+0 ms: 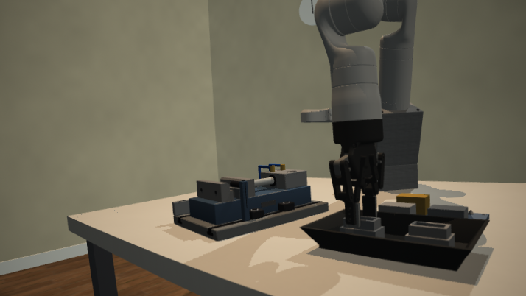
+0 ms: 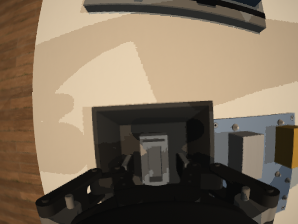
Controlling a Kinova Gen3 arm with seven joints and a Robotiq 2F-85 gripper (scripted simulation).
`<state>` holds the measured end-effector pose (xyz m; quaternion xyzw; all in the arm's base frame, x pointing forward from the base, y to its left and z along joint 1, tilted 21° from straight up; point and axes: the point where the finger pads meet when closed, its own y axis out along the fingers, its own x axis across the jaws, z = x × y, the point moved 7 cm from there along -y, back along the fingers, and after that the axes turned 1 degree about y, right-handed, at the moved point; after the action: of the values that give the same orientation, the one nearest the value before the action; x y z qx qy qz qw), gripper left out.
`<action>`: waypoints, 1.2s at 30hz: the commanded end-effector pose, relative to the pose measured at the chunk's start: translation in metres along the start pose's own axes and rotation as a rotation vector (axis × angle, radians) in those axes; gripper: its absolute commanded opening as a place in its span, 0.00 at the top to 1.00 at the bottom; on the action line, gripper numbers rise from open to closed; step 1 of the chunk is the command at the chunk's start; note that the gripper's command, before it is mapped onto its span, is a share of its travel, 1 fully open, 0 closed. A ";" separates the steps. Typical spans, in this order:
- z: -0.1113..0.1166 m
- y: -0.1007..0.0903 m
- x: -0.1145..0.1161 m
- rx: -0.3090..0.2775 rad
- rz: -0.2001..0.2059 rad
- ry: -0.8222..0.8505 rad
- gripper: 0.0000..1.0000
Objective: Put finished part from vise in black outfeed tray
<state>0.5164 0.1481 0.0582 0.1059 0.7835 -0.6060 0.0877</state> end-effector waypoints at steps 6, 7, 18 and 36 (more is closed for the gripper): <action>-0.001 0.000 -0.002 0.000 0.006 0.003 0.33; -0.001 0.000 -0.002 0.000 0.006 0.003 0.33; -0.001 0.000 -0.002 0.000 0.006 0.003 0.33; -0.001 -0.016 0.002 0.002 -0.005 0.002 0.33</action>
<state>0.5124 0.1476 0.0642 0.1026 0.7836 -0.6066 0.0871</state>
